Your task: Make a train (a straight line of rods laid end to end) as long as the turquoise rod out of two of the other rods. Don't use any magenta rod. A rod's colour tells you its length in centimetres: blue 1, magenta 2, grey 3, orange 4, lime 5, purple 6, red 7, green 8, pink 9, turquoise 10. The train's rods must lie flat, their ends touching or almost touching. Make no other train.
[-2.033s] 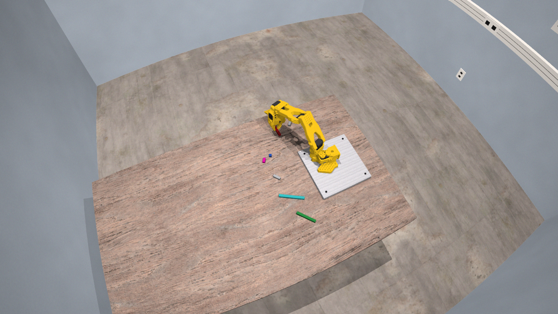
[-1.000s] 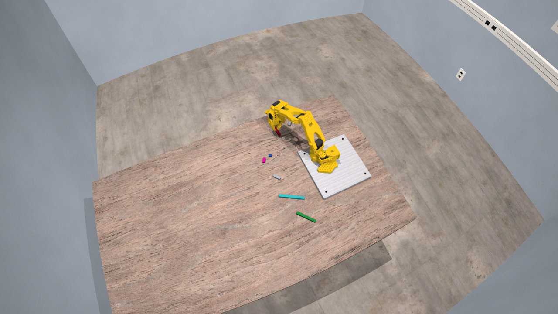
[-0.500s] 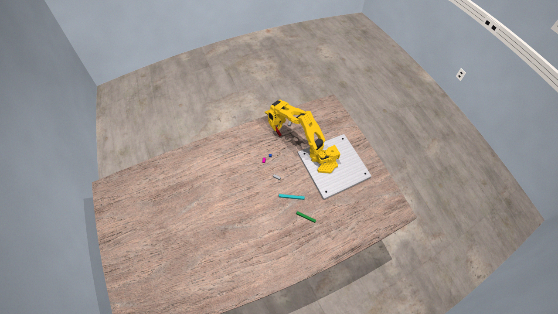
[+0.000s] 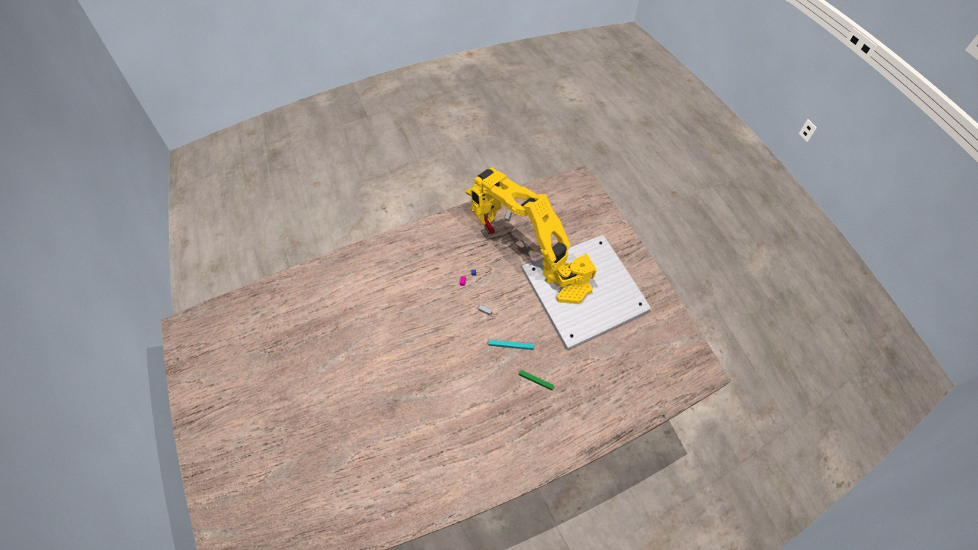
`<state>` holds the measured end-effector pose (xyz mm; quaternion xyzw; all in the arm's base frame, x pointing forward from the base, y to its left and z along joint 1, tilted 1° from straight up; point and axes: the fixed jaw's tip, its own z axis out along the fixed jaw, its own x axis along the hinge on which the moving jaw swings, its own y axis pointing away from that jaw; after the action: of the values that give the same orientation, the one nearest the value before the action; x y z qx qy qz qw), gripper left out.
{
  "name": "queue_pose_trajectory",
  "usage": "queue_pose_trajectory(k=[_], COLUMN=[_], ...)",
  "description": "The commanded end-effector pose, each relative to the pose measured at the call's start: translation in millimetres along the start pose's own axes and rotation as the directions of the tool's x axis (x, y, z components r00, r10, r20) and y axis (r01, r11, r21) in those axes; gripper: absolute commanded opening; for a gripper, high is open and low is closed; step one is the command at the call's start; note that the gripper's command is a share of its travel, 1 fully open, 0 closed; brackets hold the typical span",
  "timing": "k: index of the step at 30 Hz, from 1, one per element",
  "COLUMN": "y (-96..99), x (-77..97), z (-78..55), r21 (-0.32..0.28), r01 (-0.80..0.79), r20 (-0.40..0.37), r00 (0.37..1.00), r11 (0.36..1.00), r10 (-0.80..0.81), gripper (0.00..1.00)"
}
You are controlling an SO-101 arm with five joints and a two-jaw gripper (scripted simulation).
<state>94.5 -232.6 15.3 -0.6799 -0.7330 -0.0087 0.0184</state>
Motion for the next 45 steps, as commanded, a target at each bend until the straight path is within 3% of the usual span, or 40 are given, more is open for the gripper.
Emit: queue_pose_trajectory(k=[1, 12, 22, 28, 35, 38, 45], y=[-1.6, 0.8, 29.5, 68.0, 109.0, 113.3, 131.8], x=[-1.4, -0.3, 14.1, 42.5, 92.2, 99.7, 143.7], z=[-7.9, -8.6, -7.5, -5.5, -1.8, -1.2, 2.4], r21=[-0.005, -0.005, 0.000, 0.007, 0.017, 0.019, 0.026], r01=[-0.001, 0.006, 0.089, 0.215, 0.382, 0.404, 0.523], r20=[0.013, 0.013, 0.014, 0.014, 0.014, 0.014, 0.013], r00=[1.000, 1.000, 0.996, 0.976, 0.924, 0.914, 0.852], r11=[1.000, 1.000, 0.996, 0.977, 0.924, 0.914, 0.852], r10=[0.002, -0.006, -0.089, -0.215, -0.383, -0.405, -0.524], gripper=[0.00, 0.00, 0.00, 0.00, 0.00, 0.00, 0.00])
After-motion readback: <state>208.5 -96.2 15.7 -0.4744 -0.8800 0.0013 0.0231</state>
